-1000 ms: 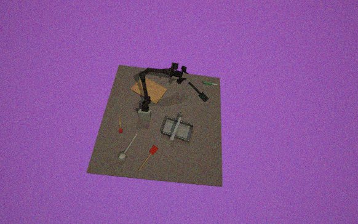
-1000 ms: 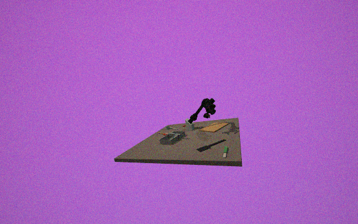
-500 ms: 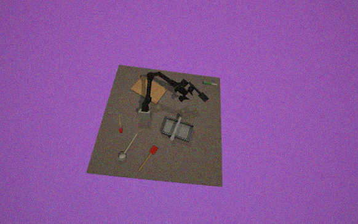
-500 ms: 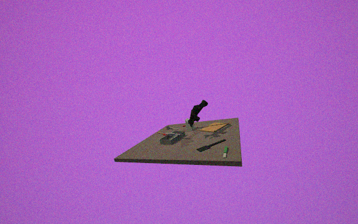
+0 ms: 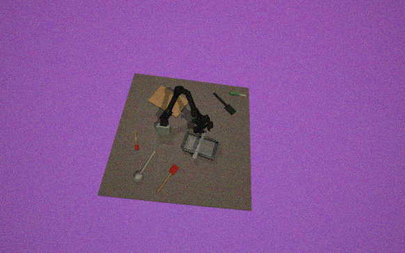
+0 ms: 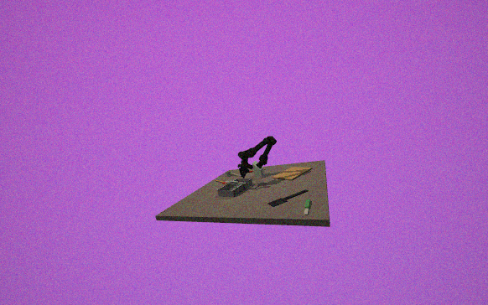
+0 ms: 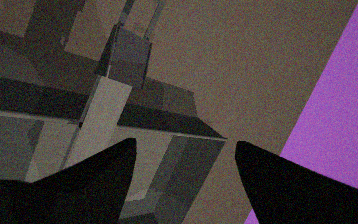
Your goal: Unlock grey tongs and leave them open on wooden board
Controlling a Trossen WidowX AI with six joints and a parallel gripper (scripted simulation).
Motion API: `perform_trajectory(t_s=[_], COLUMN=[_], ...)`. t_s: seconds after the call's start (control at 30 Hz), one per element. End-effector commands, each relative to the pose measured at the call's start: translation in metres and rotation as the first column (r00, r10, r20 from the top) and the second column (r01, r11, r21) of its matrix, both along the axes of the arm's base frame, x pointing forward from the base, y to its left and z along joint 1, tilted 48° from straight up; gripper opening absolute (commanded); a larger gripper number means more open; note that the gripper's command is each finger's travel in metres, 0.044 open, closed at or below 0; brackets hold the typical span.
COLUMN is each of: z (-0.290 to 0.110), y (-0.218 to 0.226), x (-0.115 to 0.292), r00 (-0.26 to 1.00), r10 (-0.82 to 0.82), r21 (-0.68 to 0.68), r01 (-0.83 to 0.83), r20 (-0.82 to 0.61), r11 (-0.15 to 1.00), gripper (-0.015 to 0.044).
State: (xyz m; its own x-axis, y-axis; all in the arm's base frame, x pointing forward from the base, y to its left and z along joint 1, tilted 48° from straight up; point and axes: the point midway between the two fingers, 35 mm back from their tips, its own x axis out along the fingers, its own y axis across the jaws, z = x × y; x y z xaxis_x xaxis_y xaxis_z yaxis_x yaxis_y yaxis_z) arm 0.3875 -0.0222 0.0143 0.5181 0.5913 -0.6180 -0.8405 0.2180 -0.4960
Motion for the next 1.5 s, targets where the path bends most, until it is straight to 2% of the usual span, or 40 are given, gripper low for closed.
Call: perform_trajectory(t_s=[0.0,0.57,1.47], z=[-0.051,-0.061,-0.086], y=[-0.017,-0.023,0.003], x=[-0.043,-0.056,-0.034], r00=[0.992,0.989,0.989], r10=[-0.041,-0.052,-0.051], r21=[0.132,0.157,0.153], r01=[0.057,0.074,0.072], r20=[-0.118,-0.136,-0.138], r11=[0.99,0.985,0.986], gripper=[0.026,0.026,0.026])
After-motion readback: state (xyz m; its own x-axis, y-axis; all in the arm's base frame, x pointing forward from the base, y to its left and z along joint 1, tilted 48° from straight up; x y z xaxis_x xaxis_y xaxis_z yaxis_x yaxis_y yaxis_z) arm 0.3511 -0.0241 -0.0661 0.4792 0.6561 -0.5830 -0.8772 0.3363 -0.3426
